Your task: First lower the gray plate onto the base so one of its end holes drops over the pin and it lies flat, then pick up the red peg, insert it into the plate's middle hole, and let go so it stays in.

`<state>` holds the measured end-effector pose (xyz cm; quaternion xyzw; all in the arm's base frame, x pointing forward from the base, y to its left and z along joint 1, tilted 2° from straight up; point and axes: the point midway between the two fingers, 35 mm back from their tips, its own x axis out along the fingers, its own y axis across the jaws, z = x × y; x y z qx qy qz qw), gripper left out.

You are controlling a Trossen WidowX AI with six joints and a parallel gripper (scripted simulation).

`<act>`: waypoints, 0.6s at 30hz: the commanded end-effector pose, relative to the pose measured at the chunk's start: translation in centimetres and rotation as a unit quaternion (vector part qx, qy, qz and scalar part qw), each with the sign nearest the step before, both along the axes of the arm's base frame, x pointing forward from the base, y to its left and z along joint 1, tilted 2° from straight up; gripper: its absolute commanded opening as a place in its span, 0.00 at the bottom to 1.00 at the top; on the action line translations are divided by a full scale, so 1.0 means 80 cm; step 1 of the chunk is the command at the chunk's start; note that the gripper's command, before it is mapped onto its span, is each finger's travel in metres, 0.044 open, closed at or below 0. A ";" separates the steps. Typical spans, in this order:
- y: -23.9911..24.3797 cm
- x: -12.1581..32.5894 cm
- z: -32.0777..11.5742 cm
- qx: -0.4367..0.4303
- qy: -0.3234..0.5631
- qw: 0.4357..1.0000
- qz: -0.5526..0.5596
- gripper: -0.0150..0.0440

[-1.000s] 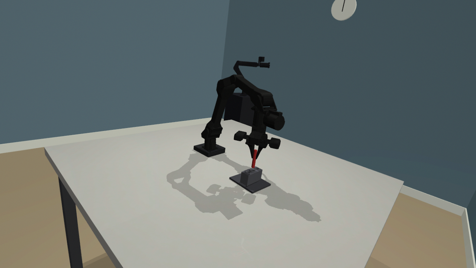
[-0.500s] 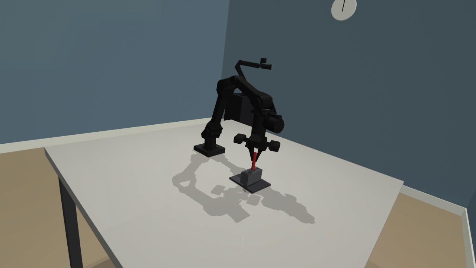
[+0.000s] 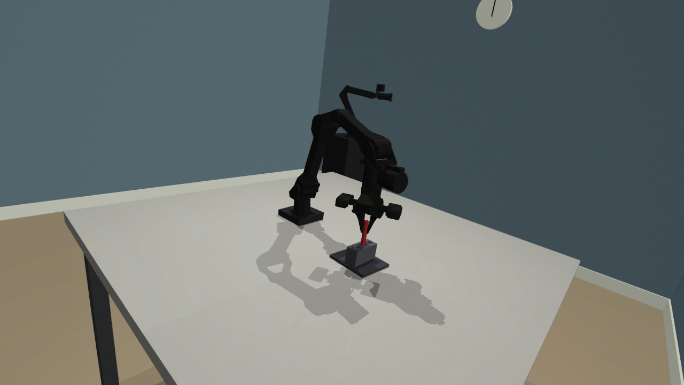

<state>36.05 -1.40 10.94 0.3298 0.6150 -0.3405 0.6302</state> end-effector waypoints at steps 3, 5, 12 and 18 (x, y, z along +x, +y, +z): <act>0.000 0.000 0.000 0.000 0.000 1.000 0.000 0.25; 0.000 0.001 -0.001 0.000 0.000 1.000 0.000 0.25; 0.000 0.002 -0.001 0.000 0.000 1.000 0.000 0.25; 0.000 0.002 -0.001 0.000 0.000 1.000 0.000 0.25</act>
